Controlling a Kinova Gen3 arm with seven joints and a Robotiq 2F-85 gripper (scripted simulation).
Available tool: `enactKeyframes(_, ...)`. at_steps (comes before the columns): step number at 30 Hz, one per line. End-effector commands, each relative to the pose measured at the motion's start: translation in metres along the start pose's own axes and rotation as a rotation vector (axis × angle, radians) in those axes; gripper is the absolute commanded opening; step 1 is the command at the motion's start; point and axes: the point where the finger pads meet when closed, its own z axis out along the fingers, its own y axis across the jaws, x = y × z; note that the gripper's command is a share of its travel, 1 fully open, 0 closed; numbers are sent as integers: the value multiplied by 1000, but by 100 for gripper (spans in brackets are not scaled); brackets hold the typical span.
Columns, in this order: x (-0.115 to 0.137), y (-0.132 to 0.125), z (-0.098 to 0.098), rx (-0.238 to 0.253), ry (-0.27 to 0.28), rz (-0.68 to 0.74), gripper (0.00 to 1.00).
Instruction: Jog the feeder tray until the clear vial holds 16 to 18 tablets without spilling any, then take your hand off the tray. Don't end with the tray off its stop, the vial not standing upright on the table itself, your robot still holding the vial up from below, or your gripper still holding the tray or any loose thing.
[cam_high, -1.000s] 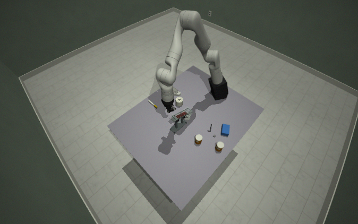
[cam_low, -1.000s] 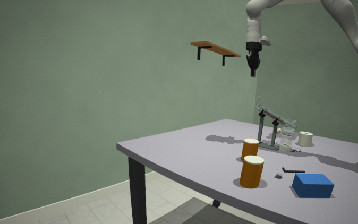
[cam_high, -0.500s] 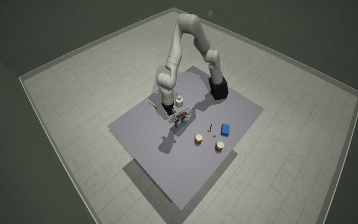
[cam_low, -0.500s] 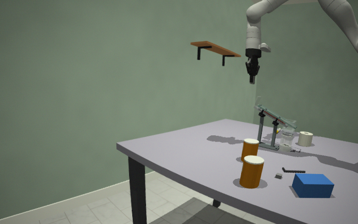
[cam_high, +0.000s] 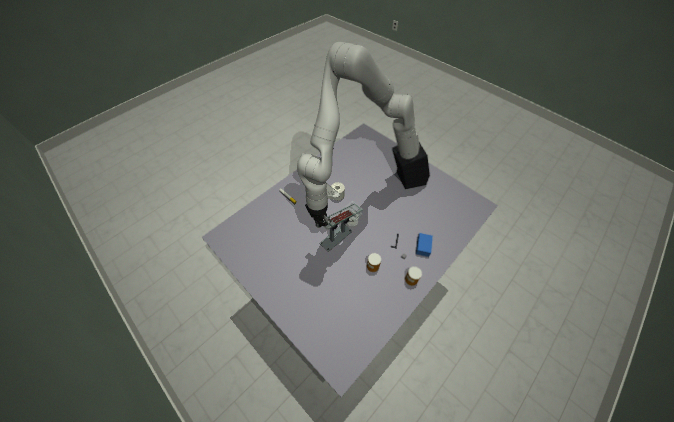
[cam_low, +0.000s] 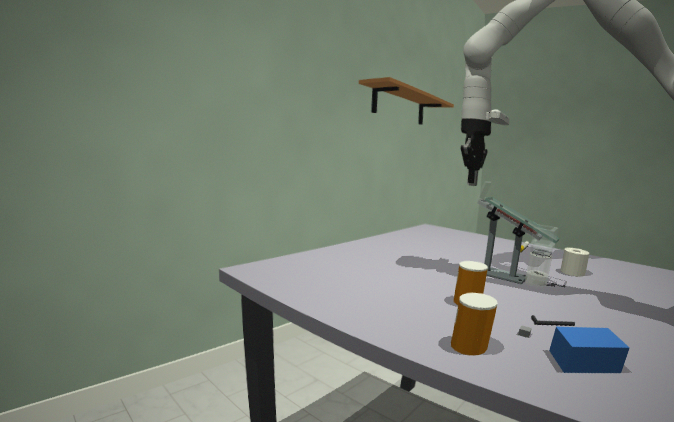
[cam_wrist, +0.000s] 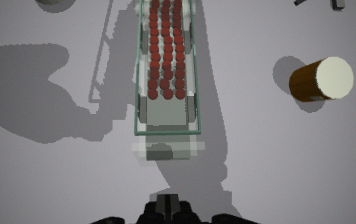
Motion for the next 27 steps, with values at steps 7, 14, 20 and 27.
enactKeyframes(7, 3, 0, 16, -1, 13, -1, 0)
enactKeyframes(14, 7, 0, 16, -2, 11, -1, 0)
enactKeyframes(20, 8, 0, 16, -3, 8, 0, 0)
enactKeyframes(27, 12, 0, 17, -3, 9, 0, 0)
